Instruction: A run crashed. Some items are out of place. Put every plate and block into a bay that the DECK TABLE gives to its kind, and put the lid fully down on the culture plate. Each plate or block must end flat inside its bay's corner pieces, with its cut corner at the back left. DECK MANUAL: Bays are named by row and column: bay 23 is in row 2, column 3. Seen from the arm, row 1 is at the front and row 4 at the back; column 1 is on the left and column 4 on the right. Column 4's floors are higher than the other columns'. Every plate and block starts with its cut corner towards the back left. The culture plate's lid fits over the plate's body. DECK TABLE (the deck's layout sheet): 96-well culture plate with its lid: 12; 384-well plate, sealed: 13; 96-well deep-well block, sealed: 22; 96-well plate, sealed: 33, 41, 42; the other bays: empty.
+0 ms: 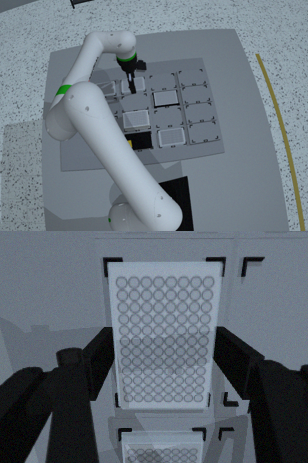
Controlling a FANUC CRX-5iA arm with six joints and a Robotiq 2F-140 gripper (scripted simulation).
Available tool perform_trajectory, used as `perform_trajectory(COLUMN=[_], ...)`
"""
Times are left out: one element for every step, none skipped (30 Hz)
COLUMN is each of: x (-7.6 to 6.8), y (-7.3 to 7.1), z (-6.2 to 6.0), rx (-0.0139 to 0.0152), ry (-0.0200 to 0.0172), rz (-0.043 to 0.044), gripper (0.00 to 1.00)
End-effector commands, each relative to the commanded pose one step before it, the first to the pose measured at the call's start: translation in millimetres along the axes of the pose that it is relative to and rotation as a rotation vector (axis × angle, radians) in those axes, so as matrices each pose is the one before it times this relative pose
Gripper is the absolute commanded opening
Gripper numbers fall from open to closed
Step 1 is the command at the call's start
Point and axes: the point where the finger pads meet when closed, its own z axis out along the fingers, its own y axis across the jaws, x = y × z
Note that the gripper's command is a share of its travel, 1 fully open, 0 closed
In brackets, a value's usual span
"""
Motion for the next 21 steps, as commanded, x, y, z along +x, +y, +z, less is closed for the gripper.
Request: perform_trajectory(x=[0.17,0.0,0.0,0.0,0.0,0.0,0.0,0.0,0.0,0.0,0.0,-0.01,0.01,0.0,0.0,0.0,0.0,0.0,0.0,0.0,0.0], y=[-0.71,0.0,0.0,0.0,0.0,0.0,0.0,0.0,0.0,0.0,0.0,0.02,-0.06,0.0,0.0,0.0,0.0,0.0,0.0,0.0,0.0], z=[-1.41,0.0,0.0,0.0,0.0,0.0,0.0,0.0,0.0,0.0,0.0,0.03,0.02,0.0,0.0,0.0,0.0,0.0,0.0,0.0,0.0], rx=[0.00199,0.0,0.0,0.0,0.0,0.0,0.0,0.0,0.0,0.0,0.0,-0.00003,0.00007,0.0,0.0,0.0,0.0,0.0,0.0,0.0,0.0], ry=[0.00062,0.0,0.0,0.0,0.0,0.0,0.0,0.0,0.0,0.0,0.0,-0.00005,0.00004,0.0,0.0,0.0,0.0,0.0,0.0,0.0,0.0], rz=[-0.0003,0.0,0.0,0.0,0.0,0.0,0.0,0.0,0.0,0.0,0.0,0.00003,-0.00005,0.0,0.0,0.0,0.0,0.0,0.0,0.0,0.0], gripper=[0.61,0.61,0.61,0.61,0.61,0.61,0.61,0.61,0.61,0.61,0.7,0.7,0.7,0.7,0.7,0.7,0.7,0.7,0.7,0.7,0.7])
